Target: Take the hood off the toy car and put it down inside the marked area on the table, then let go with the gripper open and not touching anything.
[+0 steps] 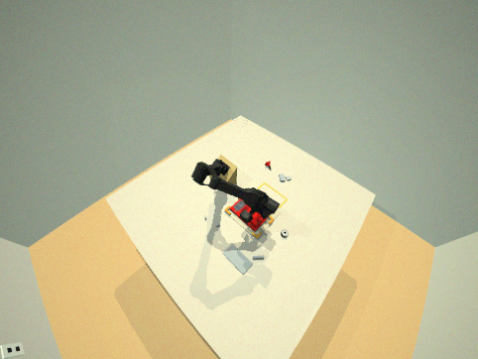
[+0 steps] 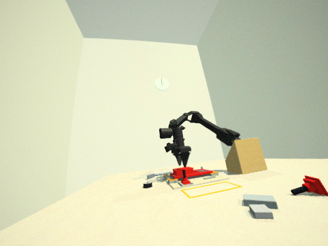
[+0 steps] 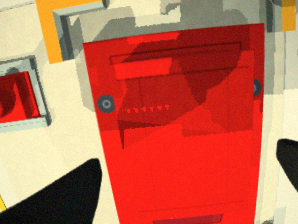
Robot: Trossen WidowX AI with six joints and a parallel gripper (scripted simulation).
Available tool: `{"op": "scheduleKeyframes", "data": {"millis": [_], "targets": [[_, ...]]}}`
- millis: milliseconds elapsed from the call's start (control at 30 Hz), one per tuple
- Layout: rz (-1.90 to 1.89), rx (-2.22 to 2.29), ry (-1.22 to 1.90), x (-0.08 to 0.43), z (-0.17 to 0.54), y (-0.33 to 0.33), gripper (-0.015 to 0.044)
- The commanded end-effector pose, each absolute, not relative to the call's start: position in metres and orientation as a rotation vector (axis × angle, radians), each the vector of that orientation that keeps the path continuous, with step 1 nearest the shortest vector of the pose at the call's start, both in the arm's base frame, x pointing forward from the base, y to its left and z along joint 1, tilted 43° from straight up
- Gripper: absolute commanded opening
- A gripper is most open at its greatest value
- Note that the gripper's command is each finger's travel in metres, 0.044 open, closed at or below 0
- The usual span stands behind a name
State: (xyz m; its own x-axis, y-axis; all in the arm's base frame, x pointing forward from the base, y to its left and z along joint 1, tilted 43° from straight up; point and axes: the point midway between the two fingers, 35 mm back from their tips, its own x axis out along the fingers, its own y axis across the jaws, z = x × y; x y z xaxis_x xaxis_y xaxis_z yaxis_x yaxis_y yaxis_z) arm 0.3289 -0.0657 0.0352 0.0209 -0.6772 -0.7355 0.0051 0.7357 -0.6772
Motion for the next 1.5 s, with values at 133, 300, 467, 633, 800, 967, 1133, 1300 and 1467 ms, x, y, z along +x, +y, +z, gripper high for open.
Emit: {"op": "scheduleKeyframes", "data": {"millis": [133, 300, 467, 633, 800, 967, 1133, 1300, 1467], "targets": [[-0.579, -0.589, 1.470, 0.329, 0.032, -0.070, 0.0440], [-0.579, -0.589, 1.470, 0.329, 0.031, -0.071, 0.0440], [-0.579, -0.589, 1.470, 0.329, 0.029, -0.072, 0.0440], [-0.579, -0.589, 1.470, 0.329, 0.027, -0.074, 0.0440], [-0.579, -0.589, 1.470, 0.329, 0.026, -0.076, 0.0440], [-0.579, -0.589, 1.470, 0.329, 0.024, -0.077, 0.0440], [-0.579, -0.589, 1.470, 0.329, 0.022, -0.079, 0.0440], [-0.579, -0.590, 1.470, 0.329, 0.020, -0.081, 0.0440], [-0.579, -0.590, 1.470, 0.329, 0.018, -0.082, 0.0440]]}}
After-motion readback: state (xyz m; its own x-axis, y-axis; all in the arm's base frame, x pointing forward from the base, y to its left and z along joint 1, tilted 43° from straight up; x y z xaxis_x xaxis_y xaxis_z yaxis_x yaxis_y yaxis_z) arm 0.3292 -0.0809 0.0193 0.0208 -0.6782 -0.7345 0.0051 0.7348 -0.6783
